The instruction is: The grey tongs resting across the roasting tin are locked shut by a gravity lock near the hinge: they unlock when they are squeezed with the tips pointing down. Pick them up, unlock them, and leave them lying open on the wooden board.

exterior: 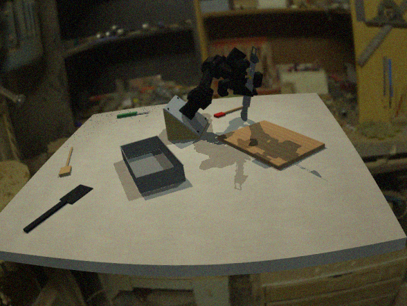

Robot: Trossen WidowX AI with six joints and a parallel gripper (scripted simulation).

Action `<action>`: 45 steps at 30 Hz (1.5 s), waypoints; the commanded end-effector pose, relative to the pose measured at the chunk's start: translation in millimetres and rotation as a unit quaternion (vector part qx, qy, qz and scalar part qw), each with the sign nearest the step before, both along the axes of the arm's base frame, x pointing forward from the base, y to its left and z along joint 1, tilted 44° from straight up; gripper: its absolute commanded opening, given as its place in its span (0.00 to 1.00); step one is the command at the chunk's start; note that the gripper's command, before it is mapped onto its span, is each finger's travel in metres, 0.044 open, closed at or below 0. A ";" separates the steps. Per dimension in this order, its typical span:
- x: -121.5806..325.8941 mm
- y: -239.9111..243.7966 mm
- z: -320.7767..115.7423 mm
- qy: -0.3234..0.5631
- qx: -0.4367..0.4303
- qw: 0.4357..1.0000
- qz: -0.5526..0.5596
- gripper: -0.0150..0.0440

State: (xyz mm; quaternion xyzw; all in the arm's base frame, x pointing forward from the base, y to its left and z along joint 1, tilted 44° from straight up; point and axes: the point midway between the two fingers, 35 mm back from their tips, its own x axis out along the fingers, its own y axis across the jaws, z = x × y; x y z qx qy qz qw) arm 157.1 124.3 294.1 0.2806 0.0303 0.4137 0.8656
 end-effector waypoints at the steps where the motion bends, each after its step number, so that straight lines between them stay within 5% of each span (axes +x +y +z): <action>1: -1.6 -1.5 2.3 -0.007 0.008 1.000 -0.003 0.00; 33: -1.5 -1.4 2.3 -0.007 0.007 1.000 -0.003 0.00; 45: 9.9 4.1 0.9 0.030 -0.060 0.998 -0.001 0.00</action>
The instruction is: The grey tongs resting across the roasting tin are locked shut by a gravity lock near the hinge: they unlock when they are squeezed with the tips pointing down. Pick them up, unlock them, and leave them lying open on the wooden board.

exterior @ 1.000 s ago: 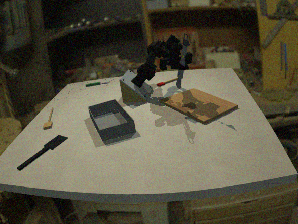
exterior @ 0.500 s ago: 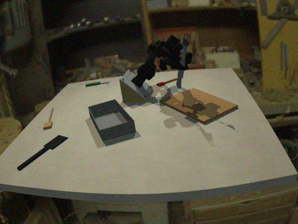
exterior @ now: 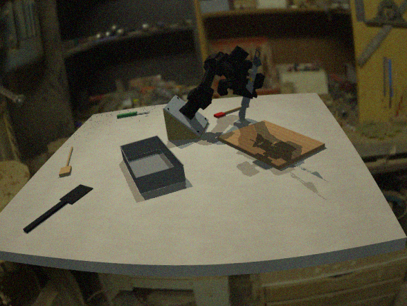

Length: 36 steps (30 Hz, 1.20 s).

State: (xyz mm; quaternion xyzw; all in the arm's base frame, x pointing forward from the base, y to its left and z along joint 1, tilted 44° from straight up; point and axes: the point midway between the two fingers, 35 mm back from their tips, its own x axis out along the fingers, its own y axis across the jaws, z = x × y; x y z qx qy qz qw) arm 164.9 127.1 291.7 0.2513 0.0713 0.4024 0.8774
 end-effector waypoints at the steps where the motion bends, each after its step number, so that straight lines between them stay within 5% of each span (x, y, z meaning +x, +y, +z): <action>1: 3.8 1.5 3.5 0.005 -0.021 1.000 0.001 0.00; 36: 20.2 15.2 -6.3 0.150 -0.238 0.954 0.107 0.00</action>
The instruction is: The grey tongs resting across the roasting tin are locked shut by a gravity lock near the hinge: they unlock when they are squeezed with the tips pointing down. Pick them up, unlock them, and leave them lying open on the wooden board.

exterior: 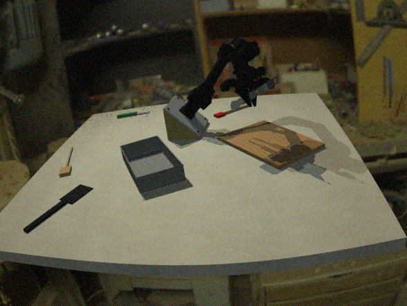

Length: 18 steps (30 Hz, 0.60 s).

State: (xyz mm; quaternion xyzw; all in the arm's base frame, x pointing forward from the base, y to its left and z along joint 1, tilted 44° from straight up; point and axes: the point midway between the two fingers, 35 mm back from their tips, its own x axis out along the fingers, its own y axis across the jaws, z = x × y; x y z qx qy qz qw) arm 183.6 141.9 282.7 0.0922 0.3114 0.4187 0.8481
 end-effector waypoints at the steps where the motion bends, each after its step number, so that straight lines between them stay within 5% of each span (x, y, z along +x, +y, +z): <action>1: 1.4 0.7 2.7 0.011 -0.014 1.000 0.015 0.00; 18: -2.2 4.2 5.9 0.091 -0.073 0.988 0.101 0.00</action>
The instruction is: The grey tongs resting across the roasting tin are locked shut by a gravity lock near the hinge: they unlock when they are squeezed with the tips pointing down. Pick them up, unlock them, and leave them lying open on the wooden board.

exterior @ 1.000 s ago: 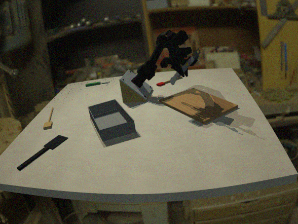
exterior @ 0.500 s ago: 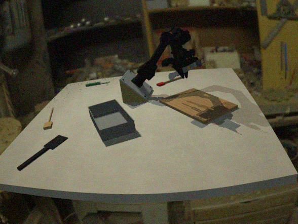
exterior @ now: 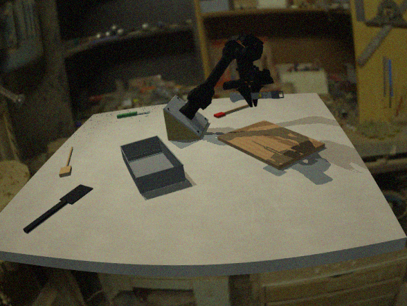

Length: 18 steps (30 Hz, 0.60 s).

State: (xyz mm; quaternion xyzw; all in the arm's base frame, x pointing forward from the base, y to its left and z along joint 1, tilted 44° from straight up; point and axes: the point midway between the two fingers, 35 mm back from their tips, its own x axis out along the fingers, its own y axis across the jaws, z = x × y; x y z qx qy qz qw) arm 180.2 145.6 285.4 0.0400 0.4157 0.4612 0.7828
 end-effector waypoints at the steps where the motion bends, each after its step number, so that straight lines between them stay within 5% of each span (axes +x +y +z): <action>1: 0.9 0.7 3.6 0.013 -0.006 1.000 0.017 0.00; 18: -2.8 3.1 13.1 0.079 -0.024 0.993 0.089 0.00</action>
